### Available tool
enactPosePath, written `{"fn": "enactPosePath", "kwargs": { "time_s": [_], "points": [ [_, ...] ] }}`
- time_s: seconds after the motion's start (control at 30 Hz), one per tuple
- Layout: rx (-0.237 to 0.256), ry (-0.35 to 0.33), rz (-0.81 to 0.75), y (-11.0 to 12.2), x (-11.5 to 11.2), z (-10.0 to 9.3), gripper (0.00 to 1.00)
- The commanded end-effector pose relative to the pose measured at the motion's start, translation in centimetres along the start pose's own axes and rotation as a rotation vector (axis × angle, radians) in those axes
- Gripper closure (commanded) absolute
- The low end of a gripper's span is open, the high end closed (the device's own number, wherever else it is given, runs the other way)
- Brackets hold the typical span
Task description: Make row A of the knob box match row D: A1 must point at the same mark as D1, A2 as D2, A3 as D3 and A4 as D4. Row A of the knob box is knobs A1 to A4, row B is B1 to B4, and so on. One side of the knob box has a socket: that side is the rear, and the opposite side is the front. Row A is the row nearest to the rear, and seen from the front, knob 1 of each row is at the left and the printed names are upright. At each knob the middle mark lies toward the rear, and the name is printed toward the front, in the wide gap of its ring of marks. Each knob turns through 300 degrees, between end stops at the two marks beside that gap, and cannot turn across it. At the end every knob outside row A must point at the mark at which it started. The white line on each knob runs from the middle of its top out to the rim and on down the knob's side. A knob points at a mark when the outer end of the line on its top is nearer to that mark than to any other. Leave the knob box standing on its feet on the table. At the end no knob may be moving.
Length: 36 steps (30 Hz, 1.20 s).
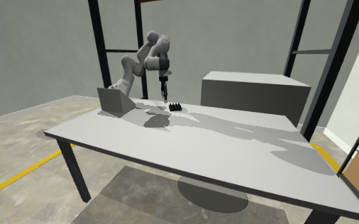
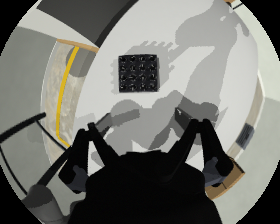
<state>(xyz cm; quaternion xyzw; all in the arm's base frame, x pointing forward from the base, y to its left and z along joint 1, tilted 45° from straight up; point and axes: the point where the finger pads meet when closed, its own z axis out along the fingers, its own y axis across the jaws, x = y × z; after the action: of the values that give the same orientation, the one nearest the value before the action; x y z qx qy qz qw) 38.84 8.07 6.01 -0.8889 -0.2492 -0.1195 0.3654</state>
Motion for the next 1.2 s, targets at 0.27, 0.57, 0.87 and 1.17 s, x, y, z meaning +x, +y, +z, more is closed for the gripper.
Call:
{"fn": "enactPosePath", "kwargs": {
  "time_s": [0.27, 0.57, 0.87, 1.17],
  "points": [
    [-0.002, -0.002, -0.006, -0.01, -0.04, 0.00, 0.00],
    [-0.002, -0.002, -0.006, -0.01, -0.04, 0.00, 0.00],
    [-0.002, -0.002, -0.006, -0.01, -0.04, 0.00, 0.00],
    [-0.002, -0.002, -0.006, -0.01, -0.04, 0.00, 0.00]
  ]
}}
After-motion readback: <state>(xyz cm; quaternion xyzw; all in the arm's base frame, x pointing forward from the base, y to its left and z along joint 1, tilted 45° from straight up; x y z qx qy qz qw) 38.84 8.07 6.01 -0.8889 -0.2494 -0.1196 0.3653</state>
